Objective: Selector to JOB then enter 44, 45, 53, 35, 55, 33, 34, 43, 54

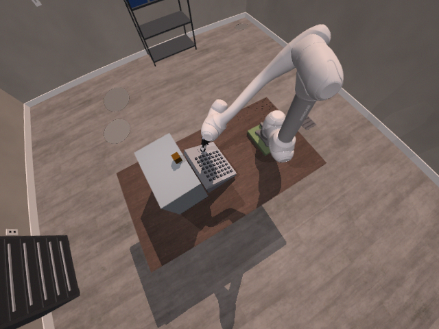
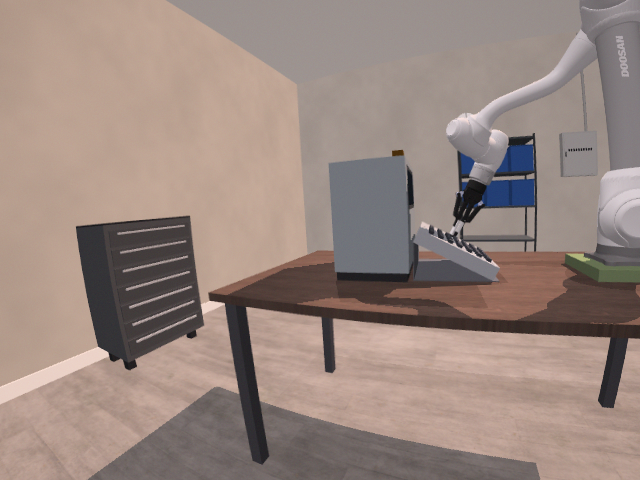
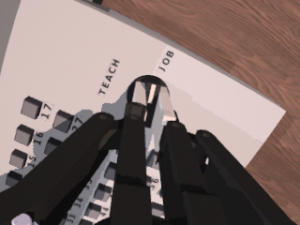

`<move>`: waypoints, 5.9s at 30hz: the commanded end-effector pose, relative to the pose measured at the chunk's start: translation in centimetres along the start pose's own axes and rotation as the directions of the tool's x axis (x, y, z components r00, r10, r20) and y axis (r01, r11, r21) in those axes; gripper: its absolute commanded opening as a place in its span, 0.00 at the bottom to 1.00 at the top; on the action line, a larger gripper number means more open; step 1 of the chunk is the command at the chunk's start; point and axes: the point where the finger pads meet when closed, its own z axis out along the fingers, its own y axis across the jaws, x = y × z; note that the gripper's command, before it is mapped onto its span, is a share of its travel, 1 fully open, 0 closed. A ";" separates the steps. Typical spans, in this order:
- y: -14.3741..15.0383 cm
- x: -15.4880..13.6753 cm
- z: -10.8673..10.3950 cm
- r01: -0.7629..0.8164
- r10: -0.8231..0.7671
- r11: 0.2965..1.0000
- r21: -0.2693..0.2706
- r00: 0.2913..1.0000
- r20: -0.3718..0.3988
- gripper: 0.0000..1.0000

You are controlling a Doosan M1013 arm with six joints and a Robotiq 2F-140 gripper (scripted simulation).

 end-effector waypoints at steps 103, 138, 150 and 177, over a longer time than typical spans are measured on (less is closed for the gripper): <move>0.0 0.0 -0.1 -0.302 0.302 0.953 0.000 0.953 0.000 0.33; 0.0 0.0 -5.2 -0.302 0.302 0.953 0.000 0.953 0.000 0.33; 0.0 0.0 -5.2 -0.302 0.302 0.953 0.000 0.953 0.000 0.00; -0.4 -0.9 -5.1 -0.298 0.298 0.954 0.000 0.954 0.000 0.00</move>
